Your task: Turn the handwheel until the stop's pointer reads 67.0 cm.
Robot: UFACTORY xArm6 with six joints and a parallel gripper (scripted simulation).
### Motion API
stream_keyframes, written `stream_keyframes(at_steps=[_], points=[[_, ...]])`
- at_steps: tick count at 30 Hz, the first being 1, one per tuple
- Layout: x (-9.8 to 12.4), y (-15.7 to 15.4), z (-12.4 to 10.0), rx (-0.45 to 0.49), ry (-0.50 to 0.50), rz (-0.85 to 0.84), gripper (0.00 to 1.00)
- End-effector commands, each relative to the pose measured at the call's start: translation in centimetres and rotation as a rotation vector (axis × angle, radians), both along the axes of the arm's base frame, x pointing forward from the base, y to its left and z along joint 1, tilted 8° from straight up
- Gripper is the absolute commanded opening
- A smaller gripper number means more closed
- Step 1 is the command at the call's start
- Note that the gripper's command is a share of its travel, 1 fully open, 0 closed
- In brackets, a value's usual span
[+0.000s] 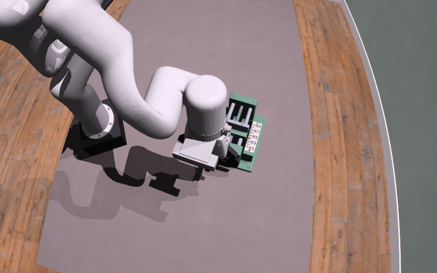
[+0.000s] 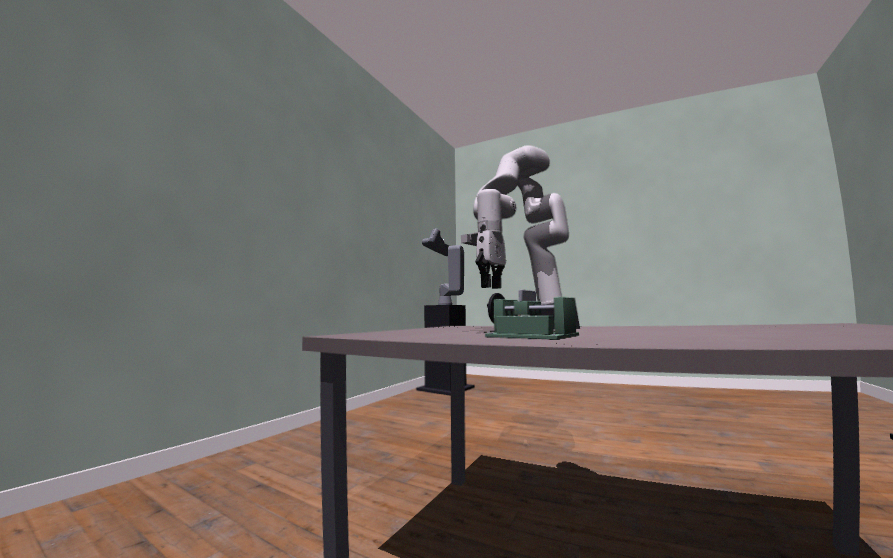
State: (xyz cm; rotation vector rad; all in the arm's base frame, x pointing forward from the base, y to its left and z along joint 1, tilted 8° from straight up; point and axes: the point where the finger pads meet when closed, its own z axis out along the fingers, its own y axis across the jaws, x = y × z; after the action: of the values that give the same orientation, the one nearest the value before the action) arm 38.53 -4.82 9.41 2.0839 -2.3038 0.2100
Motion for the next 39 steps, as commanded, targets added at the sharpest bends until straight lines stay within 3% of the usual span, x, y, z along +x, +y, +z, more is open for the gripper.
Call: stream_keyframes(at_steps=[1, 10, 30, 39], points=[[0.1, 0.0, 0.1, 0.0, -0.003, 0.0, 0.57], [0.1, -0.1, -0.4, 0.0, -0.003, 0.0, 0.57], [0.5, -0.7, -5.9, 0.0, -0.003, 0.0, 0.57], [0.6, -0.8, -6.8, 0.0, -0.003, 0.0, 0.57]])
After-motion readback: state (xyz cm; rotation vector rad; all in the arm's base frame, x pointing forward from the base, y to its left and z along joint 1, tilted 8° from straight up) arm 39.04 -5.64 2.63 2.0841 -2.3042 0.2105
